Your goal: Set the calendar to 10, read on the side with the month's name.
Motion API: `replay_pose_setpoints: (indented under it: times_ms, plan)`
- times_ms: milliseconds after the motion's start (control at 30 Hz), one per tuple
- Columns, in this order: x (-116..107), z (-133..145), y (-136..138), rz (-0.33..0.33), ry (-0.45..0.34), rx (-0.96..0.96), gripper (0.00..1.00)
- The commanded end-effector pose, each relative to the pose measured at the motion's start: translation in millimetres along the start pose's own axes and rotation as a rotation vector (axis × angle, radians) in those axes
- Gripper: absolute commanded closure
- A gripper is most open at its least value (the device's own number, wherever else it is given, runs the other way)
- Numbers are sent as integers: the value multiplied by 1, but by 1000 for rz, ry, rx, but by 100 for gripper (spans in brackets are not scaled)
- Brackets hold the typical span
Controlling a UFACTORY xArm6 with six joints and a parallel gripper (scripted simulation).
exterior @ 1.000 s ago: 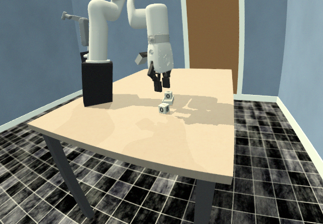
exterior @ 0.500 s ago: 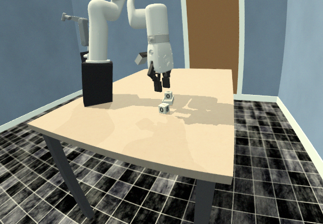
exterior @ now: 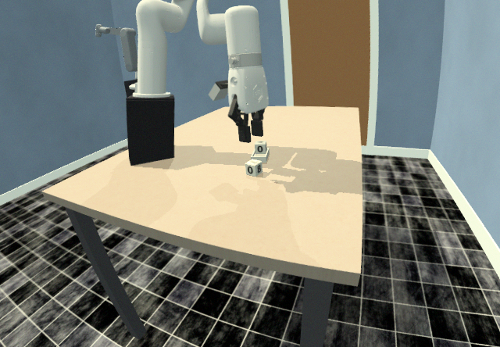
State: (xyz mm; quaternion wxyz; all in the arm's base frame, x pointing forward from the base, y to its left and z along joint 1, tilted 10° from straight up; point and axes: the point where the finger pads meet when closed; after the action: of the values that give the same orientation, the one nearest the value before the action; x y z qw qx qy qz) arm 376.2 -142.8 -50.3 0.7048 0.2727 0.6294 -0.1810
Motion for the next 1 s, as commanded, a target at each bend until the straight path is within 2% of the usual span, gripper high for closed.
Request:
replay_pose_setpoints:
  times_ms: [0,567,967]
  plan:
    - [-1,1,0,1,-3,0,51]
    - [7,1,0,2,-4,0,51]
    - [26,1,0,2,-4,0,51]
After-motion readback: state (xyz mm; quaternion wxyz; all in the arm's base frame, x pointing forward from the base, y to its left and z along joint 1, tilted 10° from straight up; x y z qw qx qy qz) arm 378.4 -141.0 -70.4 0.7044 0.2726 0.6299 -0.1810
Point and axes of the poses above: the point where the finger pads meet when closed, its own x axis out along the fingers, its own y axis across the jaws, z = x × y, and after that the axes turned 15 degrees about x, right-handed
